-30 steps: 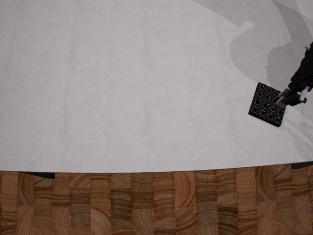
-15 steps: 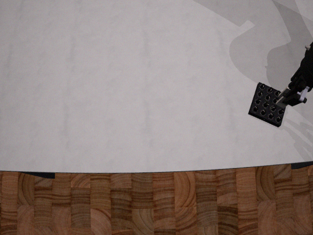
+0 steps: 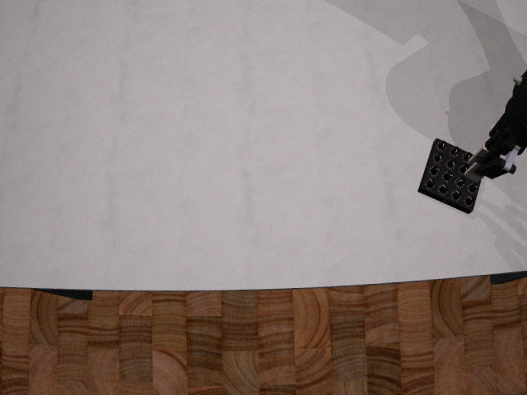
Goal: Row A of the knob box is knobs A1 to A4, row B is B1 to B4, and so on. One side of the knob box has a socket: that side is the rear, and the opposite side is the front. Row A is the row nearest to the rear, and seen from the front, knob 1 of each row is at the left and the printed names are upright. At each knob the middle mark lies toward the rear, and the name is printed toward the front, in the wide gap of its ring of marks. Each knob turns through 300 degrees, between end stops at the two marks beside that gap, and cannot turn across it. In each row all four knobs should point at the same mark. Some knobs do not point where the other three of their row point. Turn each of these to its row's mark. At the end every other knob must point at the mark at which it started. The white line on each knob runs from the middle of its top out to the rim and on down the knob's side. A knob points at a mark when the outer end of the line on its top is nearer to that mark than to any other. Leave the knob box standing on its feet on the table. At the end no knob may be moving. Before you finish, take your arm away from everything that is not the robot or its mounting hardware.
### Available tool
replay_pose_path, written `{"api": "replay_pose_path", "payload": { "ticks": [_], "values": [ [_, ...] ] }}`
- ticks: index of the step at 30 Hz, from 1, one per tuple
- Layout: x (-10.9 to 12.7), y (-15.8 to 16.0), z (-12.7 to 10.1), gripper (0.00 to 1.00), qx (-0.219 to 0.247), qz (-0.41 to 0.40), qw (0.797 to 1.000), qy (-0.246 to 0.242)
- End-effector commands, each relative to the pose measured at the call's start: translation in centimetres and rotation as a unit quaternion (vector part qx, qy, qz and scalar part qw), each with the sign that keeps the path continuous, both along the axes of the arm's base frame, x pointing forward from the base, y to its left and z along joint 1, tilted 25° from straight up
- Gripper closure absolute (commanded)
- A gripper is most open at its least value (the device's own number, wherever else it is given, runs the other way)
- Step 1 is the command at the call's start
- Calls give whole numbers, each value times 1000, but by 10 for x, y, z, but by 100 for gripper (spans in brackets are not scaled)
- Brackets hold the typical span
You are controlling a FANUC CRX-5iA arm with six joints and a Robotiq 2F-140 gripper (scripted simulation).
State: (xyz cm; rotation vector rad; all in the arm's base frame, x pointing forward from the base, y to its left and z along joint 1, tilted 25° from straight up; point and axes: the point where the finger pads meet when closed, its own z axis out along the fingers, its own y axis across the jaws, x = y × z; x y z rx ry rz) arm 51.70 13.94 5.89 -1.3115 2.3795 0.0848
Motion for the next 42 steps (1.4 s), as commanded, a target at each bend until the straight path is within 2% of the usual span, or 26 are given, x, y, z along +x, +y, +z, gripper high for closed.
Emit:
{"api": "replay_pose_path", "payload": {
  "ticks": [1, 42],
  "values": [
    [0, 0, -1, 88, 0, 0, 1000, 0],
    [14, 9, -37, 88, 0, 0, 1000, 0]
  ]
}}
